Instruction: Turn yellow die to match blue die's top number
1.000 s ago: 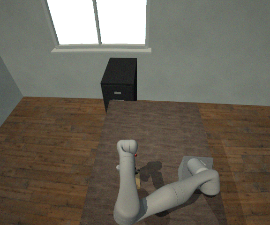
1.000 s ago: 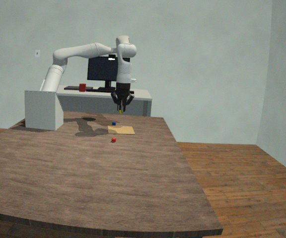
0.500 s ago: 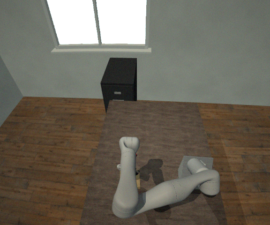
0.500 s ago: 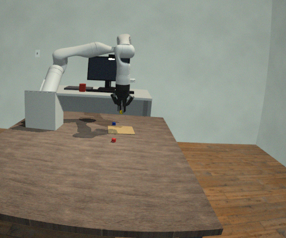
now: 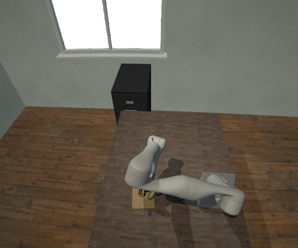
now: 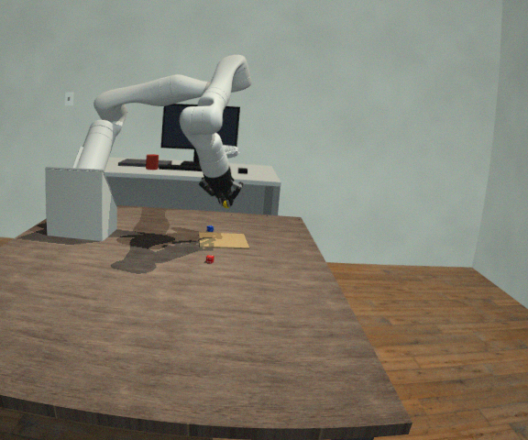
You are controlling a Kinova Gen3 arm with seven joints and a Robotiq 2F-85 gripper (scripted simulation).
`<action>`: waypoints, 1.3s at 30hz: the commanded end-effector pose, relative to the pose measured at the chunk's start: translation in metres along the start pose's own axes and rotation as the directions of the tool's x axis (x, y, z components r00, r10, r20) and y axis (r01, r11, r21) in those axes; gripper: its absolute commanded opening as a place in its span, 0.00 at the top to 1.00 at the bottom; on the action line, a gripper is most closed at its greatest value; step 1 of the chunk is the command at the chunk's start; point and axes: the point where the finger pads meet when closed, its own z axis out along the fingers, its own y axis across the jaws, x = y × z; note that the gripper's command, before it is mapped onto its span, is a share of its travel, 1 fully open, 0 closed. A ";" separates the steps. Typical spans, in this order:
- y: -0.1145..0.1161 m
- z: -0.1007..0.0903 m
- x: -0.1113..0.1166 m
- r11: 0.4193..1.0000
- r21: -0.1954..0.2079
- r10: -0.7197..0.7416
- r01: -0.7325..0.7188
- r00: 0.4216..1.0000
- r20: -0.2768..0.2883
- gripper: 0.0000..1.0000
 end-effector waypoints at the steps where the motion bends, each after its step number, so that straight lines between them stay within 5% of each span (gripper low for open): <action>1: 0.004 -0.015 -0.020 0.999 -0.042 0.025 -0.031 0.991 -0.131 0.89; 3: 0.004 -0.015 -0.020 0.999 -0.042 0.025 -0.031 0.991 -0.131 0.89; 7: 0.003 -0.015 -0.023 0.999 -0.041 0.019 -0.032 0.958 -0.288 0.89; 11: 0.003 -0.016 -0.024 0.999 -0.042 0.015 -0.032 0.935 -0.353 0.89; 24: 0.003 -0.012 -0.027 0.999 -0.036 0.018 -0.033 0.933 -0.359 0.89; 39: 0.004 0.023 -0.058 0.999 -0.036 0.018 -0.033 0.933 -0.359 0.89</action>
